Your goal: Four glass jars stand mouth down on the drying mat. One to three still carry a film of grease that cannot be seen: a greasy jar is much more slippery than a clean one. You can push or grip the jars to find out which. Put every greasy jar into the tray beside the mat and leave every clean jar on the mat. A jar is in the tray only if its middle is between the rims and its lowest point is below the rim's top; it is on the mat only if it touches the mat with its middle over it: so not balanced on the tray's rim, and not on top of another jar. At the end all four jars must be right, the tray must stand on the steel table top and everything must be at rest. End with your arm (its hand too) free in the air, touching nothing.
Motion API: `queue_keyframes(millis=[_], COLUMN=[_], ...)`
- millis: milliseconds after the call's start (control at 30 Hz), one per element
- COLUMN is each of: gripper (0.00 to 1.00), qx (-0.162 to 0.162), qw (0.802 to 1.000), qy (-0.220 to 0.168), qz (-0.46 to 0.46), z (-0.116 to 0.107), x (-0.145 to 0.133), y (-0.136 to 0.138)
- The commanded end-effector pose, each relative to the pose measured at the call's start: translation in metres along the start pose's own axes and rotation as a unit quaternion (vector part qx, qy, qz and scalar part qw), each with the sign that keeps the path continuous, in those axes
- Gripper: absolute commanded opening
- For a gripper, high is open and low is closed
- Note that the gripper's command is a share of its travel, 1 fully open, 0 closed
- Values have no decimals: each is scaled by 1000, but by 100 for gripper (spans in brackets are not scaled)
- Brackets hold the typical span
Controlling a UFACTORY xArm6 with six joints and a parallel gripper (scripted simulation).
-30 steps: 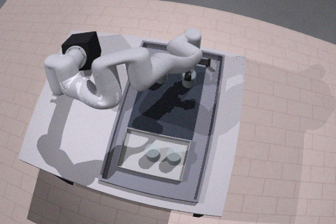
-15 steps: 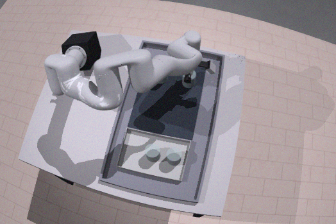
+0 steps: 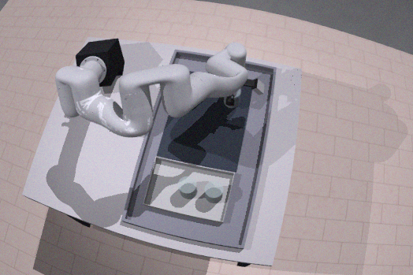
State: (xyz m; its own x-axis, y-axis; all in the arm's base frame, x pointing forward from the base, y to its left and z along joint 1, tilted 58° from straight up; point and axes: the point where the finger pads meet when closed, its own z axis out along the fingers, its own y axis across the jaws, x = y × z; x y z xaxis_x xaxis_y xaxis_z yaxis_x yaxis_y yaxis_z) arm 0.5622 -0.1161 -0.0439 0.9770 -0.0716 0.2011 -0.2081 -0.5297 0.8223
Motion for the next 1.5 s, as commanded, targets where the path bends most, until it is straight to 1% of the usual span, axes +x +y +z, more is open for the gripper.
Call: queue_keyframes(millis=[0, 200, 233, 667, 700, 1233, 1267, 1467], gripper=[100, 100, 92, 92, 89, 89, 86, 86], qx=[1, 1, 1, 1, 1, 1, 1, 1], qw=[1000, 1000, 1000, 1000, 1000, 1000, 1000, 1000], qy=[2, 2, 2, 2, 2, 2, 2, 2], qz=[1, 1, 1, 1, 1, 1, 1, 1], z=[2, 4, 4, 4, 4, 4, 4, 4], x=[2, 2, 2, 2, 2, 2, 2, 2], y=[0, 0, 0, 0, 0, 0, 0, 0])
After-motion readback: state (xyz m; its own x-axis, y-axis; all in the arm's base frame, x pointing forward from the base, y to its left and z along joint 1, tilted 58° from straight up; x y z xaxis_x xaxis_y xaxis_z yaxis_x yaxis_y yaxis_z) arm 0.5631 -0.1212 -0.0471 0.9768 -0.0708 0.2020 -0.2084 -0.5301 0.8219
